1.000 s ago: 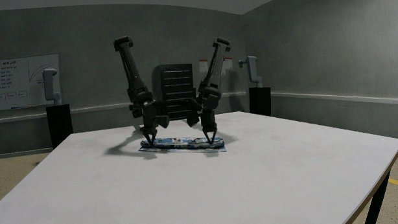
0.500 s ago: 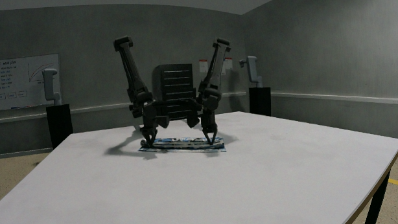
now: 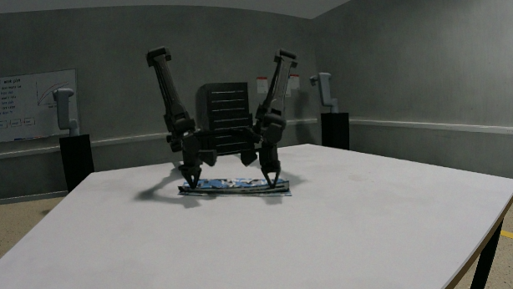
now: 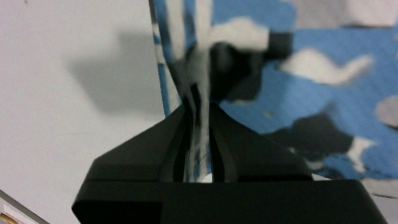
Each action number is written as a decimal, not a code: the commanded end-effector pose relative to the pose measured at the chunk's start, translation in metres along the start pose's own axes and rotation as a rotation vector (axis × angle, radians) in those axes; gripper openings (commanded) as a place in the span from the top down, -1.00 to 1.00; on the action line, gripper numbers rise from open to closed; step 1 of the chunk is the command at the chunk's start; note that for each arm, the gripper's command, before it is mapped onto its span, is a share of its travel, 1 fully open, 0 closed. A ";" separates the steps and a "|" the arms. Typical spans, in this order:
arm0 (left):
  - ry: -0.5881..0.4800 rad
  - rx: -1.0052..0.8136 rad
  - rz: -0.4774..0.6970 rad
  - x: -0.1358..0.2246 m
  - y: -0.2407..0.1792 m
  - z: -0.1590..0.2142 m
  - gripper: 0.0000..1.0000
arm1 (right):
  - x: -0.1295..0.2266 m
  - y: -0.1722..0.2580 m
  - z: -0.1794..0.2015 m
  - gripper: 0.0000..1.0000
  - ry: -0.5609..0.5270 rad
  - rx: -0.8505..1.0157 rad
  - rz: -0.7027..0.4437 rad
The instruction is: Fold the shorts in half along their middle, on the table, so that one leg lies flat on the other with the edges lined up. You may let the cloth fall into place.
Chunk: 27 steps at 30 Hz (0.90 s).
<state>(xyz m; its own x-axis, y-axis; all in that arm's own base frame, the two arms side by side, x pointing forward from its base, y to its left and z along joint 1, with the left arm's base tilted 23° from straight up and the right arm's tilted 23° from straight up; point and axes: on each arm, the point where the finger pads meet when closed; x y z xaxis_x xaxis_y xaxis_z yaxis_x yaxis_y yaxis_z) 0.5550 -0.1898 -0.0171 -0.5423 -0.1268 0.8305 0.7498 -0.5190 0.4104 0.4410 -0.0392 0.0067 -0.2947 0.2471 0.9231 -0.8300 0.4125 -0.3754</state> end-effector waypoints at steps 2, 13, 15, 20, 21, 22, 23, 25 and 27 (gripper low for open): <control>-0.004 0.005 -0.032 0.001 0.030 -0.009 0.72 | 0.002 -0.023 -0.001 0.72 -0.006 0.000 0.017; -0.003 0.006 -0.034 -0.002 0.045 -0.010 0.72 | 0.002 -0.039 0.000 0.72 -0.006 0.001 0.018; 0.002 0.010 -0.055 0.009 0.054 -0.002 0.72 | 0.003 -0.036 -0.005 0.72 -0.009 0.014 0.015; -0.003 0.006 -0.034 -0.004 0.053 -0.010 0.72 | 0.002 -0.048 0.000 0.72 -0.006 0.001 0.018; -0.003 0.007 -0.034 -0.005 0.055 -0.010 0.72 | 0.002 -0.049 0.000 0.72 -0.006 0.001 0.018; -0.003 0.007 -0.036 -0.004 0.057 -0.010 0.72 | 0.002 -0.051 0.000 0.72 -0.006 0.001 0.018; -0.002 0.009 -0.041 -0.002 0.061 -0.009 0.72 | 0.003 -0.053 0.001 0.72 -0.006 0.001 0.019; -0.003 0.007 -0.034 -0.006 0.060 -0.011 0.72 | 0.003 -0.055 0.001 0.72 -0.006 0.001 0.019; -0.004 0.007 -0.035 -0.007 0.064 -0.011 0.72 | 0.003 -0.058 0.001 0.72 -0.006 0.001 0.019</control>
Point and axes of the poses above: on each arm, the point where the finger pads meet when closed, its own x axis back along the fingers, its own y axis across the jaws, z = x × y, and after that the axes turned 8 degrees about x, right-handed
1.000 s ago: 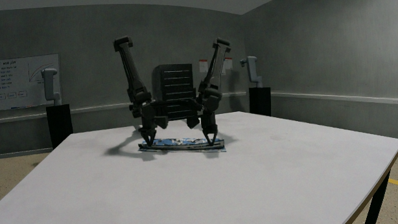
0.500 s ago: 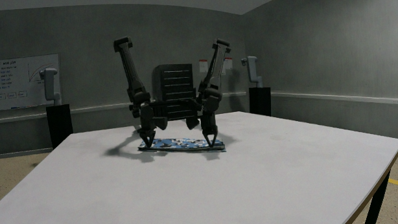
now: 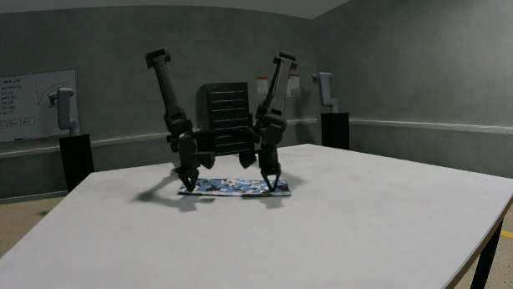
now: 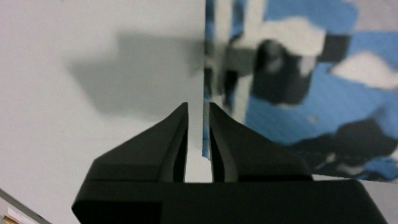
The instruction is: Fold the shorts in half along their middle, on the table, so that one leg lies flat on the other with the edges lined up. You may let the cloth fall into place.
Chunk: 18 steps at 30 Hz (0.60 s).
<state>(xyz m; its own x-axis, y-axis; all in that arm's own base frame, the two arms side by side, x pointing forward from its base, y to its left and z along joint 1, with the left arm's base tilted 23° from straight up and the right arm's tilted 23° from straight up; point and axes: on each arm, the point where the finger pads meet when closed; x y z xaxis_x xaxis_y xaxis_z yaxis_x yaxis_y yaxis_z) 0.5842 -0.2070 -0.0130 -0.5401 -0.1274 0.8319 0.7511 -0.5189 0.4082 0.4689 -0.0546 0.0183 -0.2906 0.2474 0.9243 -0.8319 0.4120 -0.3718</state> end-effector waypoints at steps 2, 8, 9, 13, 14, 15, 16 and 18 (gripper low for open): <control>-0.002 0.007 -0.038 0.003 0.034 -0.009 0.72 | 0.004 -0.028 -0.001 0.72 -0.008 0.000 0.023; -0.002 0.008 -0.040 0.002 0.040 -0.009 0.72 | 0.004 -0.033 0.000 0.72 -0.008 0.000 0.023; -0.003 0.007 -0.038 0.001 0.041 -0.009 0.72 | 0.004 -0.034 0.000 0.72 -0.008 0.000 0.023; 0.000 0.014 -0.056 0.009 0.053 -0.005 0.72 | 0.004 -0.040 0.000 0.72 -0.007 0.000 0.024; 0.001 0.016 -0.063 0.013 0.056 -0.003 0.72 | 0.004 -0.040 0.000 0.72 -0.007 0.000 0.024; 0.001 0.016 -0.067 0.015 0.057 -0.002 0.72 | 0.004 -0.036 -0.003 0.72 -0.009 0.009 0.020; 0.002 0.017 -0.069 0.015 0.059 -0.002 0.52 | 0.004 -0.030 -0.007 0.52 -0.010 0.022 0.014; -0.001 0.011 -0.051 0.012 0.049 -0.005 0.52 | 0.003 -0.026 -0.007 0.52 -0.009 0.026 0.008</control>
Point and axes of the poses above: on each arm, the point where the finger pads meet when closed, its own x axis back along the fingers, its own y axis across the jaws, z = x × y, and after that the axes turned 8 degrees about x, right-handed
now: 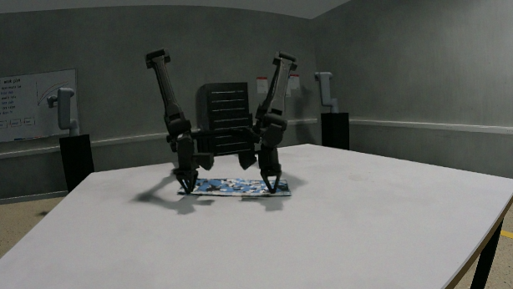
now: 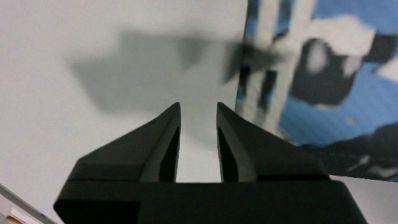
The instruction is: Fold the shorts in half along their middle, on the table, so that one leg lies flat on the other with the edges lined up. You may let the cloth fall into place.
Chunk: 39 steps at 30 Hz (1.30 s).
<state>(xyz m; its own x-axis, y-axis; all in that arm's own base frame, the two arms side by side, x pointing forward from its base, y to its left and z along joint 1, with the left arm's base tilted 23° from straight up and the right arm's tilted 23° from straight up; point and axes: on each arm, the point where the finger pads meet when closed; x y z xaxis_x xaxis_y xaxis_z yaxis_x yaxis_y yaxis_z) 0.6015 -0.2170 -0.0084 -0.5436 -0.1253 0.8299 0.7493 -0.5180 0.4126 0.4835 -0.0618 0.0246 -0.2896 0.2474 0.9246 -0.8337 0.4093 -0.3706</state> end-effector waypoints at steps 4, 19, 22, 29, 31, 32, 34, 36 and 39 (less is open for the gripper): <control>0.001 0.008 -0.052 0.013 0.026 -0.004 0.52 | 0.007 -0.013 -0.007 0.52 -0.016 0.008 0.027; -0.004 0.004 -0.031 0.009 0.011 -0.010 0.12 | 0.009 -0.002 -0.010 0.12 -0.020 0.030 0.025; -0.004 0.003 -0.028 0.008 0.009 -0.011 0.12 | 0.017 -0.019 -0.016 0.12 -0.033 0.024 0.055; -0.004 0.002 -0.026 0.007 0.008 -0.011 -0.09 | 0.015 -0.020 -0.018 -0.09 -0.033 0.026 0.052; -0.005 0.001 -0.022 0.007 0.005 -0.012 -0.09 | 0.016 -0.022 -0.018 -0.09 -0.033 0.025 0.054; -0.004 0.005 -0.033 0.008 0.012 -0.010 -0.09 | 0.016 -0.022 -0.018 -0.09 -0.034 0.025 0.055; -0.003 0.006 -0.035 0.008 0.013 -0.010 -0.09 | 0.017 -0.023 -0.019 -0.09 -0.035 0.025 0.057; -0.003 0.006 -0.036 0.008 0.014 -0.010 -0.09 | 0.017 -0.024 -0.019 -0.09 -0.036 0.025 0.059; -0.003 0.005 -0.035 0.008 0.013 -0.010 -0.09 | 0.018 -0.025 -0.020 -0.09 -0.037 0.024 0.061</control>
Point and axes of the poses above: on each arm, the point where the finger pads meet when closed, its own x axis back along the fingers, its own y axis across the jaws, z = x × y, and after that the axes turned 8 degrees about x, right-handed
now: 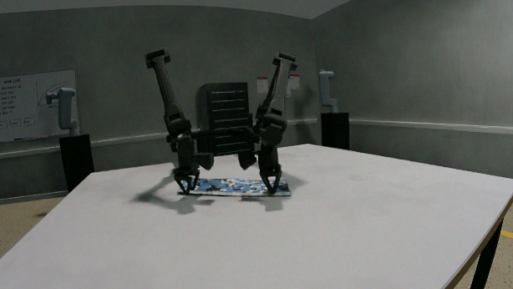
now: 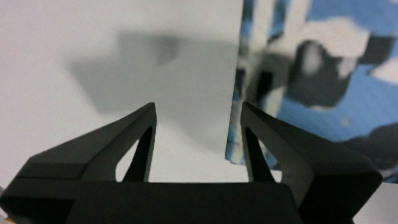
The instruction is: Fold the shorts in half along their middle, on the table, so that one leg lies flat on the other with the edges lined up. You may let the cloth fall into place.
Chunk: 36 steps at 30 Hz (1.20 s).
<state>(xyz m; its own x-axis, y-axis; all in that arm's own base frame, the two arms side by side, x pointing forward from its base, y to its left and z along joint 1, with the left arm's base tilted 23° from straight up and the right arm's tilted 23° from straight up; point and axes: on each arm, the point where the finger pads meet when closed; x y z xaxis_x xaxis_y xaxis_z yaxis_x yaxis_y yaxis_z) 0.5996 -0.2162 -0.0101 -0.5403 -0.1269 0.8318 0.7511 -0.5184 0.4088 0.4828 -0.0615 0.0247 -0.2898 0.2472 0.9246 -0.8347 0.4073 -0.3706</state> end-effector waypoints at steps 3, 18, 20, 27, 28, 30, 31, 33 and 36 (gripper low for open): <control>-0.002 0.007 -0.041 0.009 0.017 -0.009 -0.09 | 0.017 -0.025 -0.019 -0.09 -0.035 0.023 0.058; -0.001 0.012 -0.052 0.059 0.006 0.000 -0.09 | 0.038 0.020 -0.011 -0.09 -0.018 0.004 0.022; -0.001 0.012 -0.051 0.064 0.003 0.001 -0.09 | 0.042 0.023 -0.011 -0.09 -0.018 0.004 0.022; -0.001 0.012 -0.052 0.085 -0.008 0.002 -0.09 | 0.059 0.040 -0.010 -0.09 -0.017 0.003 0.019; -0.001 0.012 -0.052 0.088 -0.010 0.002 -0.09 | 0.062 0.043 -0.010 -0.09 -0.017 0.003 0.019; -0.001 0.012 -0.051 0.093 -0.012 0.002 -0.09 | 0.066 0.047 -0.010 -0.09 -0.017 0.002 0.019; -0.001 0.012 -0.051 0.093 -0.012 0.002 -0.09 | 0.066 0.047 -0.010 -0.09 -0.017 0.002 0.019; -0.001 0.015 -0.058 0.098 -0.011 0.003 -0.09 | 0.068 0.046 -0.009 -0.09 -0.016 -0.005 0.021; -0.002 0.012 -0.050 0.104 -0.019 0.003 -0.09 | 0.075 0.056 -0.010 -0.09 -0.017 0.002 0.018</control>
<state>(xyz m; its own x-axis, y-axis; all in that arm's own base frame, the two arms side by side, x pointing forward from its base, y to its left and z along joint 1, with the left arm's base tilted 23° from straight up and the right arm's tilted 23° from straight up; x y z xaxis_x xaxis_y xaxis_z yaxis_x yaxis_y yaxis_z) 0.5381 -0.2063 0.0388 -0.5444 -0.1251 0.8294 0.7478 -0.5204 0.4123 0.4250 -0.0246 0.0631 -0.2989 0.2478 0.9216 -0.8360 0.3978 -0.3780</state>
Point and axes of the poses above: on each arm, the point where the finger pads meet when closed, its own x axis back along the fingers, its own y axis across the jaws, z = x × y, and after that the axes turned 8 degrees about x, right-handed
